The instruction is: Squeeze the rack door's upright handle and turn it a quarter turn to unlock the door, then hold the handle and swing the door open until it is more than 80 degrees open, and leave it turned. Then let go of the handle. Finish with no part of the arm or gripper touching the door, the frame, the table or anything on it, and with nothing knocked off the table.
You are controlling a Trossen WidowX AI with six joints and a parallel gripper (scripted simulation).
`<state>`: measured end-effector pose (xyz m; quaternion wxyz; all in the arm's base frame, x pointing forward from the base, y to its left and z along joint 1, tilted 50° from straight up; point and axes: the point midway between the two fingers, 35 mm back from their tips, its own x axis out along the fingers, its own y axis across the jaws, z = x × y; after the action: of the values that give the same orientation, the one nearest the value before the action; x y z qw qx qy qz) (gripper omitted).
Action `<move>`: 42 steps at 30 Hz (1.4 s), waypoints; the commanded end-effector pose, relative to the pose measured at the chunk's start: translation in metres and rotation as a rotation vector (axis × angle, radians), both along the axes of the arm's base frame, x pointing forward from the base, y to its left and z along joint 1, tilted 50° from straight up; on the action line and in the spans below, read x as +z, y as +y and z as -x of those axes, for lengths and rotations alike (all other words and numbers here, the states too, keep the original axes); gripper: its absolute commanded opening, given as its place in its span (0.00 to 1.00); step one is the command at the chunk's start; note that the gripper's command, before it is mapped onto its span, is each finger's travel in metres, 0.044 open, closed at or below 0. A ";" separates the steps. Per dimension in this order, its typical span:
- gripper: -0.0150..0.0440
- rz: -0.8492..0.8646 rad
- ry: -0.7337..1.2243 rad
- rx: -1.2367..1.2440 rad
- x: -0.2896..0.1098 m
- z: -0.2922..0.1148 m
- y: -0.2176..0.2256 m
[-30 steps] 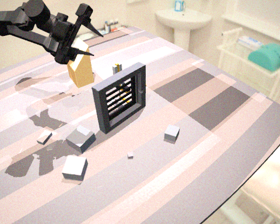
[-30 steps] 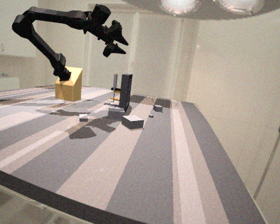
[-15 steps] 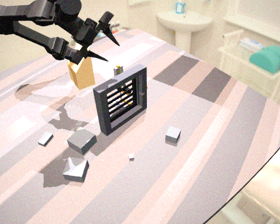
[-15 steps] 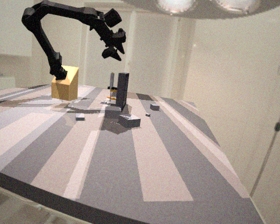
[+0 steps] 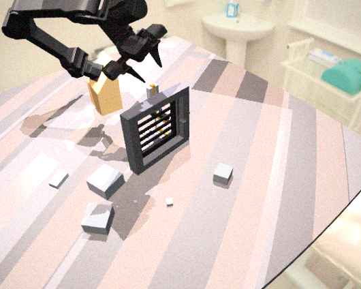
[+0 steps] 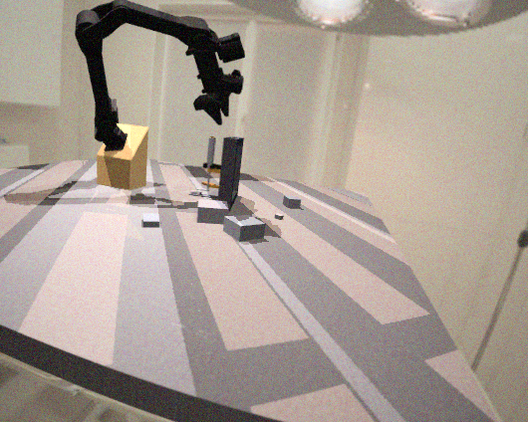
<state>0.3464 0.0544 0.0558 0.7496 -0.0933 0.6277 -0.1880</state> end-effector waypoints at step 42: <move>0.74 0.418 0.375 0.004 -0.058 0.031 -0.014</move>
<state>0.3179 0.0450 0.0016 0.5881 -0.2766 0.7015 -0.2924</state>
